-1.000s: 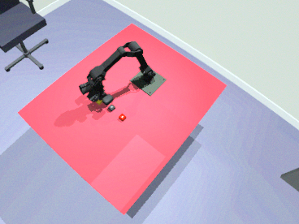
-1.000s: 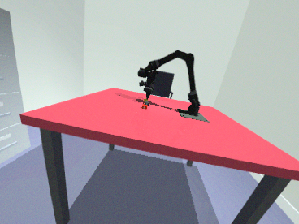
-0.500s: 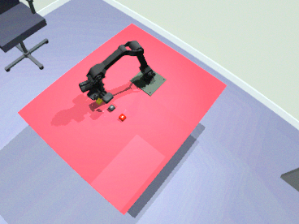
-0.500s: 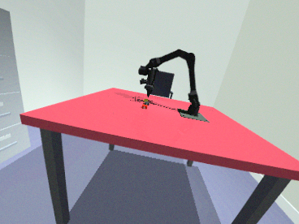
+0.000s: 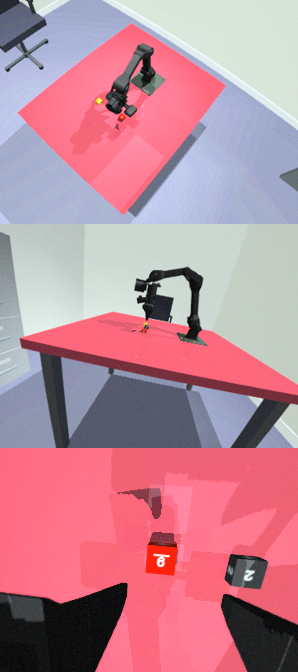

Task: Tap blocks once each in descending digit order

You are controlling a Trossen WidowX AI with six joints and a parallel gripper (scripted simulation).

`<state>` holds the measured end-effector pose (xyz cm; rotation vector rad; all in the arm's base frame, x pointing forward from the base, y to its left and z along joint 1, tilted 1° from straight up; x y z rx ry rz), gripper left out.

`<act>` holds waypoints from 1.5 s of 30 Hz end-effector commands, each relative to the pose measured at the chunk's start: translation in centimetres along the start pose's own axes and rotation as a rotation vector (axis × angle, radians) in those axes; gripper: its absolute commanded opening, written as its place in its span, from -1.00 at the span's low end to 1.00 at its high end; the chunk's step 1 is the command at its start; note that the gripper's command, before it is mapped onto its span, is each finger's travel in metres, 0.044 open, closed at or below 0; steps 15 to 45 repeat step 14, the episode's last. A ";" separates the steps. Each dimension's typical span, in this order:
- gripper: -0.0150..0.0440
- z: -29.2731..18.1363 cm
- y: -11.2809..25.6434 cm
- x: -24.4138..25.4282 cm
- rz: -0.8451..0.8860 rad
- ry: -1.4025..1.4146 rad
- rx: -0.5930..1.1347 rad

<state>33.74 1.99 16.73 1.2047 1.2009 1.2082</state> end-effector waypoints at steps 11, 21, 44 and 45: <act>0.86 -7.1 4.4 14.6 0.019 -0.003 -0.001; 0.86 -7.1 4.4 14.6 0.019 -0.003 -0.001; 0.86 -7.1 4.4 14.6 0.019 -0.003 -0.001; 0.86 -7.1 4.4 14.6 0.019 -0.003 -0.001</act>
Point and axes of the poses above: the point midway between the two fingers, 35 mm back from their tips, its own y axis back along the fingers, its own x axis across the jaws, z = x × y, the point moved 5 cm from there along y, back along the fingers, and after that the axes turned 7 degrees about y, right-handed, at the moved point
